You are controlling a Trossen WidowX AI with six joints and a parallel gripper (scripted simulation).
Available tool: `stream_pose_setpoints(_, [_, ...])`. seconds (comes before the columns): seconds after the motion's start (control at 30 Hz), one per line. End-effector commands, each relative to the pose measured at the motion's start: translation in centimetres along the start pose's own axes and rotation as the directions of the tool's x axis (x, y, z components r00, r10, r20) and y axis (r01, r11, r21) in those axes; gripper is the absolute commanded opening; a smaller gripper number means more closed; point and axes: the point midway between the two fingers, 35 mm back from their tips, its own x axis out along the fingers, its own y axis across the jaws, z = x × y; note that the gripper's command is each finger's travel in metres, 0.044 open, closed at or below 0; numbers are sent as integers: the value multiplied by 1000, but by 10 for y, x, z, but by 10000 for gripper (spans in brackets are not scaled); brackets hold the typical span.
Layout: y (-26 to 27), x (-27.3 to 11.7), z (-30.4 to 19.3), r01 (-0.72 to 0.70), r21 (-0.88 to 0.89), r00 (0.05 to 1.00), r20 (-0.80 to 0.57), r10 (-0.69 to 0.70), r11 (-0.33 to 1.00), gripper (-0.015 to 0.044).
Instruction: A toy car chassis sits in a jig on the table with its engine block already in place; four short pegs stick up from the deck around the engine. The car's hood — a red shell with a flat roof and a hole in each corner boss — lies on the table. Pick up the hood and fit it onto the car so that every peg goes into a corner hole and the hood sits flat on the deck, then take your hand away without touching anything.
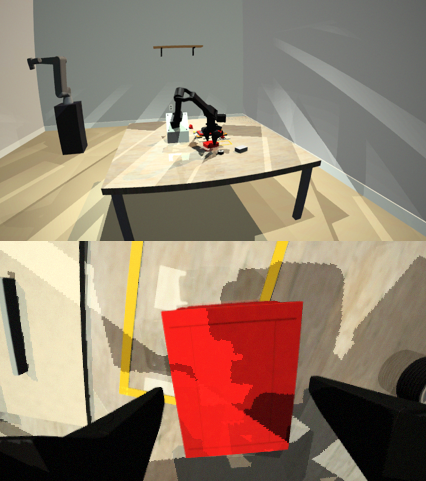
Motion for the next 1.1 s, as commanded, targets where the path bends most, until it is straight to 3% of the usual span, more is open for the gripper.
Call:
stream_pose_setpoints(0.0, [1, 2, 0, -5, -7, 1000, 3, 5, 1000, 440])
stream_pose_setpoints(0.7, [1, 13, 0, -4, -8, 1000, 3, 4, 1000, 440])
stream_pose_setpoints(0.83, [0, 11, 0, 1, 0, 1000, 0, -1, 1000, 335])
stream_pose_setpoints(1.07, [0, 11, 0, 1, 0, 1000, 0, -1, 1000, 288])
